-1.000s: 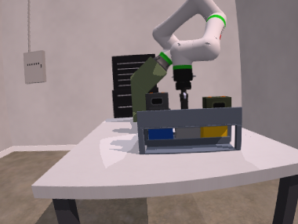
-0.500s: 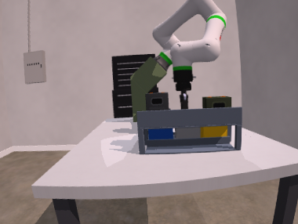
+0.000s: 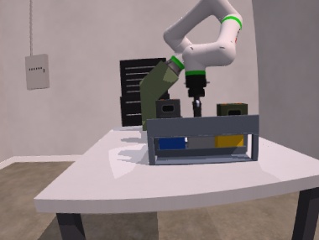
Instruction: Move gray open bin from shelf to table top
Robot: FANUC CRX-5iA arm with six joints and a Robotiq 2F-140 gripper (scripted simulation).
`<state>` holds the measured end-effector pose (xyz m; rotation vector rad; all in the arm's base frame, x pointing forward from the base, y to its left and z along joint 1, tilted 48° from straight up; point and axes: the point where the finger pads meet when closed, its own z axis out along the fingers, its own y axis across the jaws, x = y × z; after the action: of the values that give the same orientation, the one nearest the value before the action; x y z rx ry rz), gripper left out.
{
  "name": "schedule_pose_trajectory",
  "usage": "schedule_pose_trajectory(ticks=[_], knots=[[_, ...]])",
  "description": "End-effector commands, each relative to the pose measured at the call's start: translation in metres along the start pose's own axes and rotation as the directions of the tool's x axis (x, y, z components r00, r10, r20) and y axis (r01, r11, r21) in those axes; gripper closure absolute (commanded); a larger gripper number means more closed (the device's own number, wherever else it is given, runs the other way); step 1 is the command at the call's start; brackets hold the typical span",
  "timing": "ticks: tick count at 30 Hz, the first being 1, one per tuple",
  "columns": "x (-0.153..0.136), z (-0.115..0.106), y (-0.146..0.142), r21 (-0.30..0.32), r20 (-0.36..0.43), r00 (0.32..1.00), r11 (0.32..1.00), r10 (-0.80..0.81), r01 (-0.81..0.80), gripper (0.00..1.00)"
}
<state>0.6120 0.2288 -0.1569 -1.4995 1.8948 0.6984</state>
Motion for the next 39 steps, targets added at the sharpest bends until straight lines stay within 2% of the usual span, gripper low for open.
schedule_pose_trajectory(ticks=[1,2,3,39], knots=[[0.0001,-0.0002,-0.0002,0.0,0.0,1.0,1.0,0.0,0.0,0.43],[0.0001,-0.0002,-0.0002,0.0,0.0,1.0,1.0,0.0,0.0,0.43],[0.0001,-0.0002,-0.0002,0.0,0.0,1.0,1.0,0.0,0.0,1.0],[0.0001,-0.0003,-0.0003,0.0,0.0,1.0,1.0,0.0,0.0,1.0]])
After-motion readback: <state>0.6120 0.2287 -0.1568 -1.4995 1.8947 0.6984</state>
